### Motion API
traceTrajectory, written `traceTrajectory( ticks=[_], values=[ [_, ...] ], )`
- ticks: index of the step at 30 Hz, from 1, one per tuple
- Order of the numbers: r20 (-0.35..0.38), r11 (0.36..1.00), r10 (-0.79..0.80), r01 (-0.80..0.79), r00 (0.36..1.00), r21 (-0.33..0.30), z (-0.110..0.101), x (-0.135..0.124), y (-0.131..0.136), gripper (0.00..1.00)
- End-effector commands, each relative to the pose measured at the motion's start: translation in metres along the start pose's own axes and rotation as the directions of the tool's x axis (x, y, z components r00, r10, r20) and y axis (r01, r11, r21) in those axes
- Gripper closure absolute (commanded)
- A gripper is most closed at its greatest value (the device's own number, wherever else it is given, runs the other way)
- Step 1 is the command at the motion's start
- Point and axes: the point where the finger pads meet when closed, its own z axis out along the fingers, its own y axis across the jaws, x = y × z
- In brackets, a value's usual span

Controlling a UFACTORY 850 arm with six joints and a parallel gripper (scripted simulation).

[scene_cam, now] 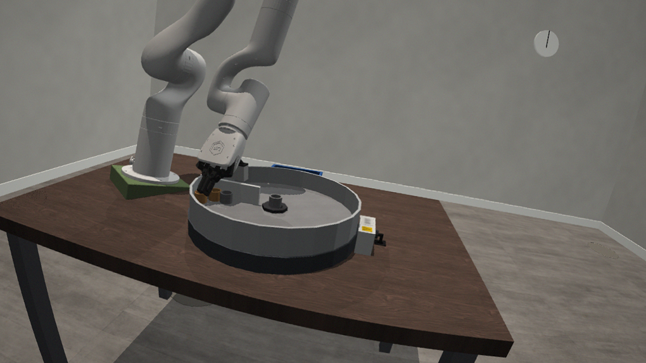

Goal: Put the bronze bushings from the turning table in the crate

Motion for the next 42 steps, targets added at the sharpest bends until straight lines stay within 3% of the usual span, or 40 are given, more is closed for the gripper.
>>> traceTrajectory(
  ticks=[1, 25, 42],
  values=[
    [0.000, 1.000, 0.000, 0.000, 1.000, 0.001, 0.000, 0.000, 0.000, 1.00],
    [0.000, 1.000, 0.000, 0.000, 1.000, 0.001, -0.002, -0.002, 0.000, 1.00],
    [0.000, 1.000, 0.000, 0.000, 1.000, 0.001, -0.048, -0.040, 0.000, 1.00]
  ],
)
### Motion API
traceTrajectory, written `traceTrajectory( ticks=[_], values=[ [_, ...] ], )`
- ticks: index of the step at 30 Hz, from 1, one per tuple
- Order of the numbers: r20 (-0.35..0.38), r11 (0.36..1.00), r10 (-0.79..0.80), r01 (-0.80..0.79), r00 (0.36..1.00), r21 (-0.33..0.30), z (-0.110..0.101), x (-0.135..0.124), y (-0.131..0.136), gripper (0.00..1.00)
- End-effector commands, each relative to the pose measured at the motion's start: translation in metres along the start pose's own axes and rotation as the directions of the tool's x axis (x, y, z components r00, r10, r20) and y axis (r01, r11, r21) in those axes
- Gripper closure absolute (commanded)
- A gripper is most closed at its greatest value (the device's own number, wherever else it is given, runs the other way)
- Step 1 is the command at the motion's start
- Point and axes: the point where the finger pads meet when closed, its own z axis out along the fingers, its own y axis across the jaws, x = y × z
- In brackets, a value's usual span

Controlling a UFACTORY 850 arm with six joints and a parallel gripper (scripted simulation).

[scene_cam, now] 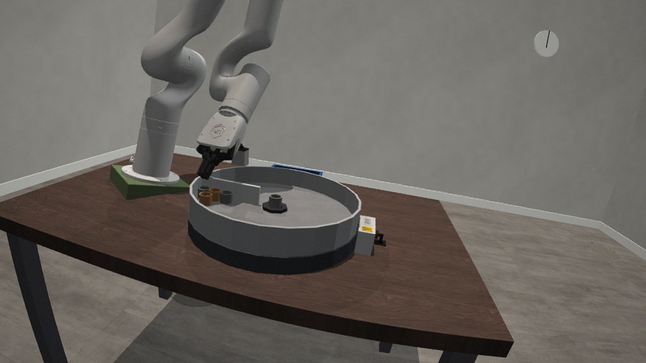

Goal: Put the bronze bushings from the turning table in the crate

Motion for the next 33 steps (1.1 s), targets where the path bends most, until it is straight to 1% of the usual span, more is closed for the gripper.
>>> traceTrajectory(
  ticks=[1, 8, 22, 23, 33],
  values=[
    [0.000, 1.000, -0.001, 0.001, 1.000, 0.007, -0.019, -0.015, 0.001, 1.00],
    [0.000, 1.000, -0.001, 0.001, 1.000, 0.007, -0.030, -0.024, 0.001, 1.00],
    [0.000, 1.000, -0.001, 0.001, 1.000, 0.007, -0.030, -0.025, 0.001, 1.00],
    [0.000, 1.000, -0.001, 0.001, 1.000, 0.007, -0.030, -0.025, 0.001, 0.89],
    [0.000, 1.000, -0.001, 0.001, 1.000, 0.007, -0.030, -0.025, 0.001, 0.89]
  ],
)
